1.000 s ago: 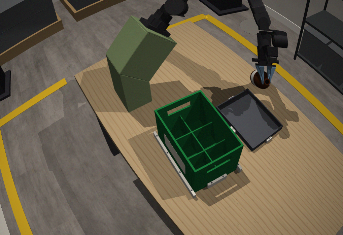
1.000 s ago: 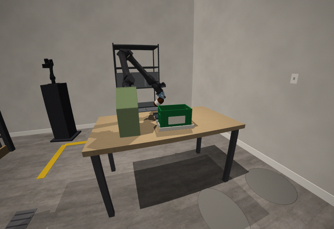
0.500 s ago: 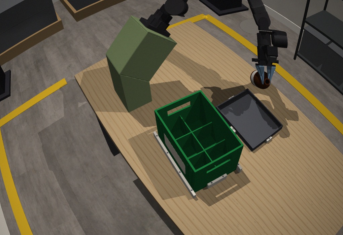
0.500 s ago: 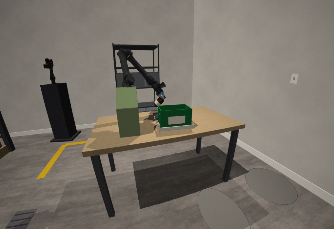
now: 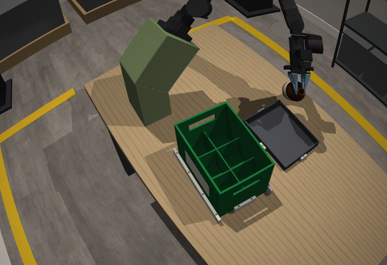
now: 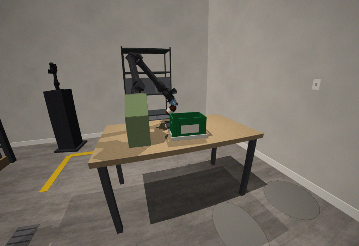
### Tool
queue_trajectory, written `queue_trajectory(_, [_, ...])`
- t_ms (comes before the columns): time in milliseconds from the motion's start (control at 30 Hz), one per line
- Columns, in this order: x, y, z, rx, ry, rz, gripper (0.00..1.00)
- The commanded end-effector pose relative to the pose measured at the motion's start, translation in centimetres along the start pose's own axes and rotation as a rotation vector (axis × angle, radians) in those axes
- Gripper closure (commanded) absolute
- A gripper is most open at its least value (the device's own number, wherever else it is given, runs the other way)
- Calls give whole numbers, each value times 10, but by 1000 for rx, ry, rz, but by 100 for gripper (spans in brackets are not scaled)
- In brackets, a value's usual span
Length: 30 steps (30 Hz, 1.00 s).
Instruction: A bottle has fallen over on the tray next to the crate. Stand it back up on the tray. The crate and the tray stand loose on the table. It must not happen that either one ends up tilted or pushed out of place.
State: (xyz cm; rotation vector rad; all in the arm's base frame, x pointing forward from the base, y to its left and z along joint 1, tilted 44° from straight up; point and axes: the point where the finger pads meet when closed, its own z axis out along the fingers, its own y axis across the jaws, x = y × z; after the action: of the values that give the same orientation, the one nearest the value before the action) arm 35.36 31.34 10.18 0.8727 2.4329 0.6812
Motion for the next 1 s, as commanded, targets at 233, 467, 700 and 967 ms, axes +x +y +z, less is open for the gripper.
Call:
queue_trajectory(233, [0,7,-8,-30,-64,17,100])
queue_trajectory(467, [-5,12,-7,-36,-88,26,100])
queue_trajectory(700, [-4,8,-6,-27,-94,18,100])
queue_trajectory(967, [-4,8,-6,-27,-94,18,100])
